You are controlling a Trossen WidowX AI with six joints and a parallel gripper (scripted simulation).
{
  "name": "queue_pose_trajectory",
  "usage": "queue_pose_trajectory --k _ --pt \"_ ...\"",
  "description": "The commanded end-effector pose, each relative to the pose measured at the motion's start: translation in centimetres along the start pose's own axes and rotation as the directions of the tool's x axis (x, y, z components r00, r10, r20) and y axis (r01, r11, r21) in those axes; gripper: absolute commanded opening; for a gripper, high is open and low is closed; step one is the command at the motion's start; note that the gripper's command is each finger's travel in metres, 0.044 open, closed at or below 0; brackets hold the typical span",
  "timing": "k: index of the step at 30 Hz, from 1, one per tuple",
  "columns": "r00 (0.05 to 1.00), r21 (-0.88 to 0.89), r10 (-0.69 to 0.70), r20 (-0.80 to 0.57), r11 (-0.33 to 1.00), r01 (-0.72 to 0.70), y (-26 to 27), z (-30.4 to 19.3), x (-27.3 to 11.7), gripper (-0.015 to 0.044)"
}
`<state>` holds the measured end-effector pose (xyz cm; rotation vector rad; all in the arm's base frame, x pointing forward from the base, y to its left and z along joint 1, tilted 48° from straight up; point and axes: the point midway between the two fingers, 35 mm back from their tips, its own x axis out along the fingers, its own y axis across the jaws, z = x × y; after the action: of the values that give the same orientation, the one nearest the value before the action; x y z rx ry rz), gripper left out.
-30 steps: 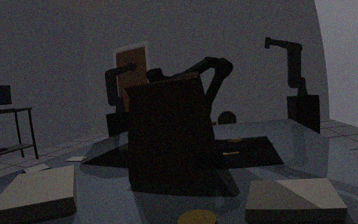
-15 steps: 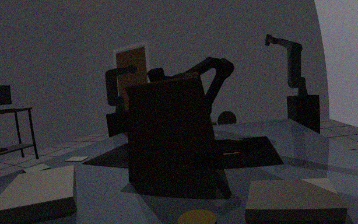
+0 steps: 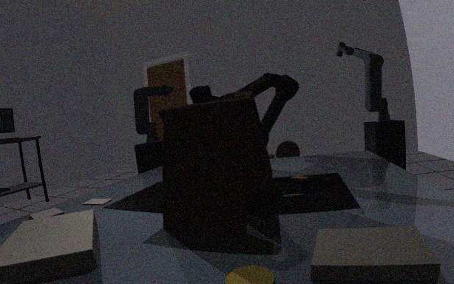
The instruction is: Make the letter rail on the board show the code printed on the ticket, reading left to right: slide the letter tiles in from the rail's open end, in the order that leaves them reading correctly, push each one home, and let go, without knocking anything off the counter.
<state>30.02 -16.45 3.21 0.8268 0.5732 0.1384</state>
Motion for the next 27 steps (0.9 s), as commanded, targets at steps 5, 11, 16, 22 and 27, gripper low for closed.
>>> queue_pose_trajectory --k 5,11,16,22,27 --pt "1.0 0.004 -0.003 0.001 1.0 0.003 0.42 0.04 -0.01 0.0" --pt "1.0 0.004 -0.003 0.001 1.0 0.003 0.76 0.05 -0.01 0.0" --pt "1.0 0.004 -0.003 0.001 1.0 0.003 1.03 0.05 -0.01 0.0" --pt "1.0 0.001 0.0 0.0 1.0 0.0 0.94 0.02 0.0 0.0131" --pt "1.0 0.004 -0.002 0.001 1.0 0.002 0.95 0.01 -0.23 0.0262"
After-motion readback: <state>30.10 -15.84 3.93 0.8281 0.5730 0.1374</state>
